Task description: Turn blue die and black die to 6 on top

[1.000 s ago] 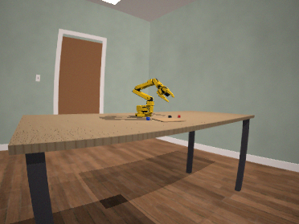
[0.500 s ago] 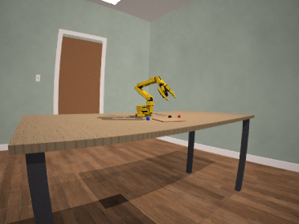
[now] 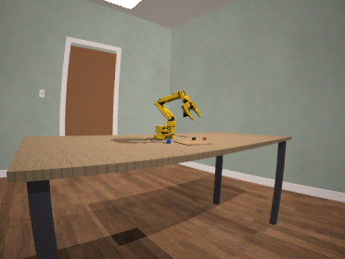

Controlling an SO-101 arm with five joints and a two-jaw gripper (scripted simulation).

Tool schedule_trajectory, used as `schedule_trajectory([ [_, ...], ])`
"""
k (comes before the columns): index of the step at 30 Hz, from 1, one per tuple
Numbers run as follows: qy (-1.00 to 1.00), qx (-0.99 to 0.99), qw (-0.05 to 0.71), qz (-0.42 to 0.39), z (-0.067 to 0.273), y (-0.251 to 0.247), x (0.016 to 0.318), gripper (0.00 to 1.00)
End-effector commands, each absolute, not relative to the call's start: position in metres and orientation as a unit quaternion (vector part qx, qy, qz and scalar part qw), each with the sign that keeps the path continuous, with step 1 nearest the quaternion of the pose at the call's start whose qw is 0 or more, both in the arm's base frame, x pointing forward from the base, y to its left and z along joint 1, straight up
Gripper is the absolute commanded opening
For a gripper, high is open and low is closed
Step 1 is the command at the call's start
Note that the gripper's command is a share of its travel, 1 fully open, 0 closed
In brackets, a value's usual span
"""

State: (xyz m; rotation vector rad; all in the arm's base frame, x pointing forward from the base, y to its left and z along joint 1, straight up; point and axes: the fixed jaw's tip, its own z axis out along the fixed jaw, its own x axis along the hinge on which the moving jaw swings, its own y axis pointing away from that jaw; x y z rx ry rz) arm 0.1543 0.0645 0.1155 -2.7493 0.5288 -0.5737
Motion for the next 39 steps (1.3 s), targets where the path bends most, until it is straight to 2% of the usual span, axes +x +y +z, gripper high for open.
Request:
schedule_trajectory([
  [1,0.167,-0.952,0.145,-0.213,0.124,0.065,0.158,0.25],
  [24,0.141,-0.960,0.131,-0.205,0.122,0.065,0.159,0.25],
  [39,0.145,-0.986,0.045,-0.071,0.077,0.062,0.154,0.25],
])
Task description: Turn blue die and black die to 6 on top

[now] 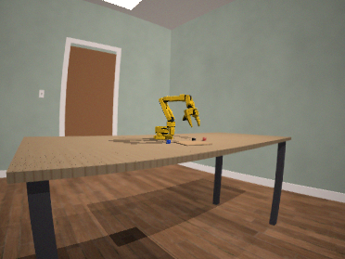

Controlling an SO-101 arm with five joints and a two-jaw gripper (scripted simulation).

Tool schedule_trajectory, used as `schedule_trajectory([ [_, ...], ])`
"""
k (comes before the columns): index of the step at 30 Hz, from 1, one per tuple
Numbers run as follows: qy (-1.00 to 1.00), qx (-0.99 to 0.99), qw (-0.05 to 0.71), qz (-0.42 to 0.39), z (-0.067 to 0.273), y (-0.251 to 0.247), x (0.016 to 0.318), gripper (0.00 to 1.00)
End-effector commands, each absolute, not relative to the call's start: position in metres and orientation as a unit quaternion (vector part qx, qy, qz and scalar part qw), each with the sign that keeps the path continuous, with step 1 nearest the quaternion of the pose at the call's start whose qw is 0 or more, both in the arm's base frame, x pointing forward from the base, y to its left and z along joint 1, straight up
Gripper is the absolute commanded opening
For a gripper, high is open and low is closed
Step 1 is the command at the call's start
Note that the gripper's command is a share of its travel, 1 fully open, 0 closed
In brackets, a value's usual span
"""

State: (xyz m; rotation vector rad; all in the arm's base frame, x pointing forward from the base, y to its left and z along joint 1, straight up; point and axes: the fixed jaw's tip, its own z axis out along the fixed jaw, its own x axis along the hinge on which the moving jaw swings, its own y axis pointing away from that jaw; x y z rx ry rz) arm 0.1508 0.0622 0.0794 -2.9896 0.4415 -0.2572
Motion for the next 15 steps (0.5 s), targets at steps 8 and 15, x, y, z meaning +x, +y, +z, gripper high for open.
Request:
schedule_trajectory([
  [8,0.146,-0.989,0.005,-0.008,0.057,0.059,0.146,0.25],
  [15,0.145,-0.989,0.009,-0.014,0.059,0.059,0.152,0.25],
])
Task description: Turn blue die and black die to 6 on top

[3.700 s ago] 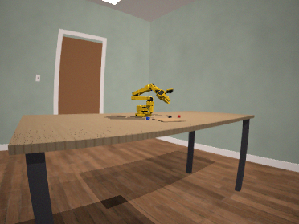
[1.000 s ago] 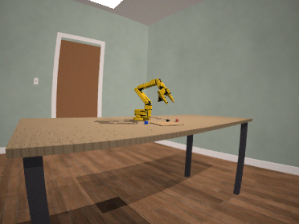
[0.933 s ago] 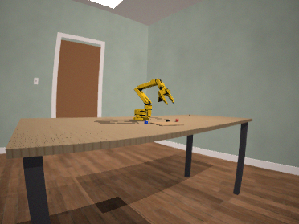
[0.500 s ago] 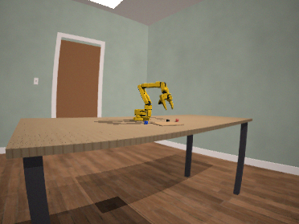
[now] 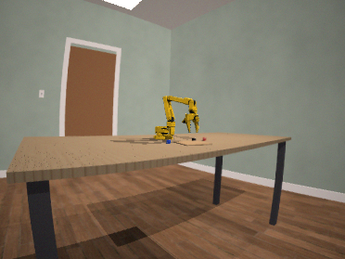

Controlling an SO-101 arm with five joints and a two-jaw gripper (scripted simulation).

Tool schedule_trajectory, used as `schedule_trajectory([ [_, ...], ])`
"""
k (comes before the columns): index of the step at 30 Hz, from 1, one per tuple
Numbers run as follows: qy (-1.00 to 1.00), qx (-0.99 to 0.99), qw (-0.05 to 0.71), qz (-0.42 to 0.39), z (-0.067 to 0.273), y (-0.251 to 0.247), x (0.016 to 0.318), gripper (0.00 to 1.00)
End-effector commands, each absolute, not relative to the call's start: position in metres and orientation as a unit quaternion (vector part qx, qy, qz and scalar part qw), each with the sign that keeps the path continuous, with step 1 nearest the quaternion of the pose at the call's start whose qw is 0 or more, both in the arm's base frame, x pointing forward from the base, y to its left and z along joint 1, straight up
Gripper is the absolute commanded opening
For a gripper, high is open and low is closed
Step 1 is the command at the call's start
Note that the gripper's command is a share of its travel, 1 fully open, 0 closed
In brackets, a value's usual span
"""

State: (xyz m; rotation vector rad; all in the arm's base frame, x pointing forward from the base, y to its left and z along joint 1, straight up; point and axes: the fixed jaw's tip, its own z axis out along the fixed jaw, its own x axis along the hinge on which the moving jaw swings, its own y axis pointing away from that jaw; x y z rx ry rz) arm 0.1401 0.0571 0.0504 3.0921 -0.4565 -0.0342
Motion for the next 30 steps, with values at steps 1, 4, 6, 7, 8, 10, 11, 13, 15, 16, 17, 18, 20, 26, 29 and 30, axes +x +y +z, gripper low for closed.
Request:
schedule_trajectory([
  [1,-0.145,0.989,-0.009,0.014,0.0593,0.0593,0.1520,0.25],
  [4,-0.145,0.989,-0.009,0.014,0.0593,0.0593,0.1520,0.25],
  [6,-0.145,0.989,-0.009,0.014,0.0593,0.0593,0.1520,0.25],
  [7,-0.145,0.989,-0.009,0.014,0.0593,0.0593,0.1520,0.25],
  [8,-0.145,0.989,-0.009,0.014,0.0593,0.0593,0.1520,0.25],
  [10,-0.145,0.989,-0.009,0.014,0.0593,0.0593,0.1520,0.25],
  [11,-0.145,0.989,-0.009,0.014,0.0593,0.0593,0.1520,0.25],
  [13,-0.145,0.989,-0.009,0.014,0.0593,0.0593,0.1520,0.25],
  [15,-0.145,0.989,-0.009,0.014,0.0593,0.0593,0.1520,0.25],
  [16,-0.145,0.989,-0.009,0.014,0.0593,0.0593,0.1520,0.25],
  [17,-0.145,0.989,-0.009,0.014,0.0593,0.0593,0.1520,0.25],
  [18,-0.145,0.989,-0.009,0.014,0.0592,0.0593,0.1520,0.25],
  [20,-0.145,0.989,-0.009,0.014,0.0590,0.0593,0.1520,0.25],
  [26,-0.145,0.989,-0.009,0.014,0.0557,0.0596,0.1526,0.25],
  [29,-0.145,0.989,-0.009,0.014,0.0524,0.0598,0.1531,0.25],
  [30,-0.145,0.989,-0.009,0.014,0.0510,0.0599,0.1533,0.25],
])
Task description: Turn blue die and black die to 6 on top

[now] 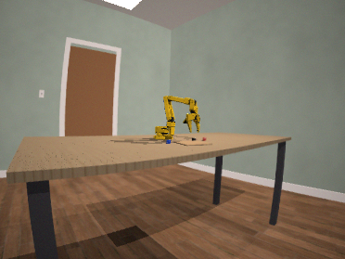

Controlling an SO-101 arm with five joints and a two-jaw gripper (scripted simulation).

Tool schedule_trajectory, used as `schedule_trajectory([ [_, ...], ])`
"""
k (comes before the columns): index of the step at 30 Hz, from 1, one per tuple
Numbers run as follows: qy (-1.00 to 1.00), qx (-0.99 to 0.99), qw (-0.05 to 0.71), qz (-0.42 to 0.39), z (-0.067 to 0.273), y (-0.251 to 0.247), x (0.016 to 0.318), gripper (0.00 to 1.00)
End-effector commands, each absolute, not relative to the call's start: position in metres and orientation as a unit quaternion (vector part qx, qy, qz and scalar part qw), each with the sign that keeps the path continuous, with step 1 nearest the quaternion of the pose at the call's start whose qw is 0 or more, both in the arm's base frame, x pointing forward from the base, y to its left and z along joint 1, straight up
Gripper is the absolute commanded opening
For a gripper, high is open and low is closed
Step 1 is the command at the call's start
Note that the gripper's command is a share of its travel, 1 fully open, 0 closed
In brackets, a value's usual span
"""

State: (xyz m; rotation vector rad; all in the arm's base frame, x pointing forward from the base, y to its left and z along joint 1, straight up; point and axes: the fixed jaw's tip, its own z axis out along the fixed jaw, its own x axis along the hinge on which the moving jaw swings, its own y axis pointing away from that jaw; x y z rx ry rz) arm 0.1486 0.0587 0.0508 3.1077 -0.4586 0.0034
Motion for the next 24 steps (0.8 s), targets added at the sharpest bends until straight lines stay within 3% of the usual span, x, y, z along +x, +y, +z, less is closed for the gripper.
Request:
schedule_trajectory([
  [1,-0.145,0.989,-0.009,0.014,0.050,0.060,0.154,0.25],
  [24,-0.145,0.989,-0.009,0.014,0.018,0.060,0.154,0.25],
])
